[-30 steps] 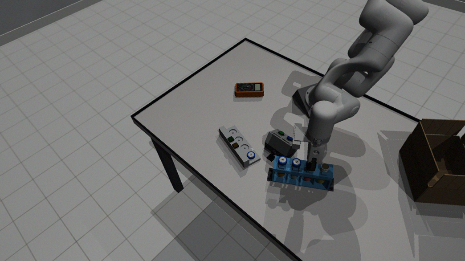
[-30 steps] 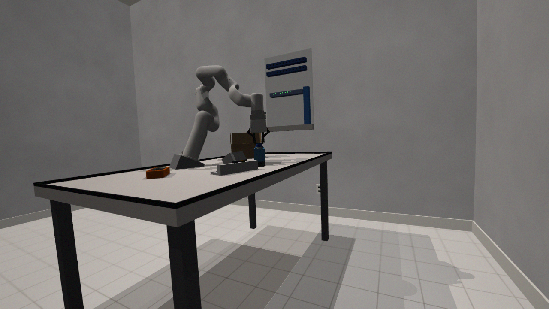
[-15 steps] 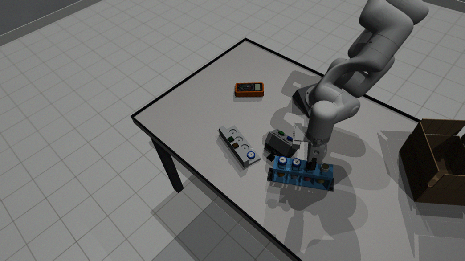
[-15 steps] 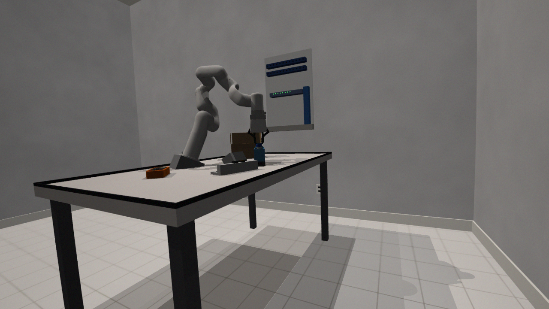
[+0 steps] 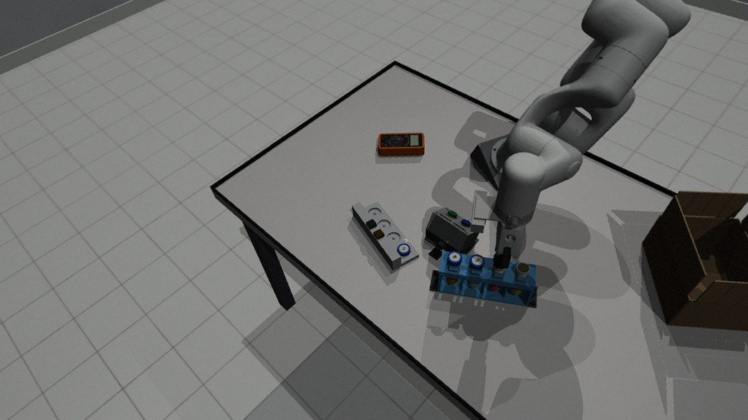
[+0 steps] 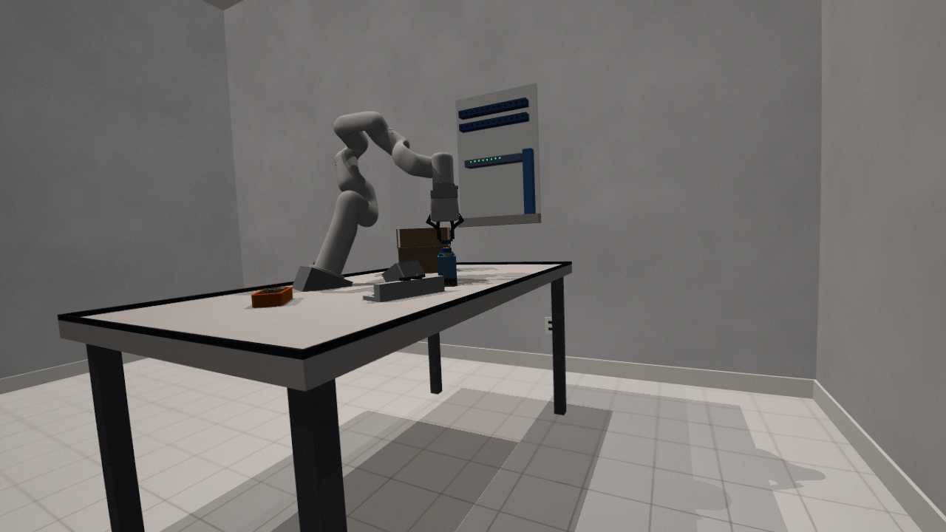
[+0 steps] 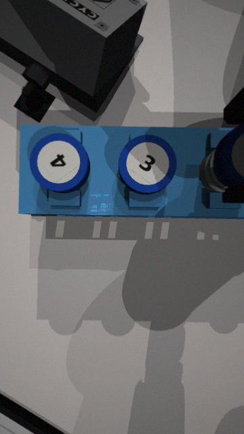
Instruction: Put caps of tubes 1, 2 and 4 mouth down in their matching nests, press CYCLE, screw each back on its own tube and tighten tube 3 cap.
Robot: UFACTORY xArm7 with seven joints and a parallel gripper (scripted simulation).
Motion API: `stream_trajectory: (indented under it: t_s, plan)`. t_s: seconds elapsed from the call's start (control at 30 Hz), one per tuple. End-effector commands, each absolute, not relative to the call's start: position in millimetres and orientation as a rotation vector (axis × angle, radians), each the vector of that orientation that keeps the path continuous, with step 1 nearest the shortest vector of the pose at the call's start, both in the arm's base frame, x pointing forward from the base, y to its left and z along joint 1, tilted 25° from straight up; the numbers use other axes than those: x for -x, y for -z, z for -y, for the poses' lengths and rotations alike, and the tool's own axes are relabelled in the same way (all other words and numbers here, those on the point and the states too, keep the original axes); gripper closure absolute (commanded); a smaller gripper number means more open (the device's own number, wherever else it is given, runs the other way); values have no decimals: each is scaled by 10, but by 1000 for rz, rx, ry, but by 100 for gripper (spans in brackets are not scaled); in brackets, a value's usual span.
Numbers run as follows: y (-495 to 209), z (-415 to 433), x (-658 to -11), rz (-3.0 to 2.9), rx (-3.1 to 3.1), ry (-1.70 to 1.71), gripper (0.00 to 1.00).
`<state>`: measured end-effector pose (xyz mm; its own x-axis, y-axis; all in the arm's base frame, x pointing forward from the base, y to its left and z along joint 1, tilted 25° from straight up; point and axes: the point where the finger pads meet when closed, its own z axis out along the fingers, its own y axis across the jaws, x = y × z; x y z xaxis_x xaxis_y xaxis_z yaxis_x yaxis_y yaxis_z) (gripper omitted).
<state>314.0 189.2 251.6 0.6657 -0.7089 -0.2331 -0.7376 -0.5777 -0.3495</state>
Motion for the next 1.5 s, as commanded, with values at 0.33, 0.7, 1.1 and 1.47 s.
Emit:
stream_trajectory:
  t_s: [0.33, 0.7, 1.1, 1.47]
  plan:
    - [-2475, -1420, -3308, -535, 2654, 51, 100]
    - [-2265, -889, -3521, -155, 2709, 135, 100]
    - [-1997, -211, -3792, -155, 2710, 135, 100]
    - [-1712, 511, -4079, -155, 2711, 135, 100]
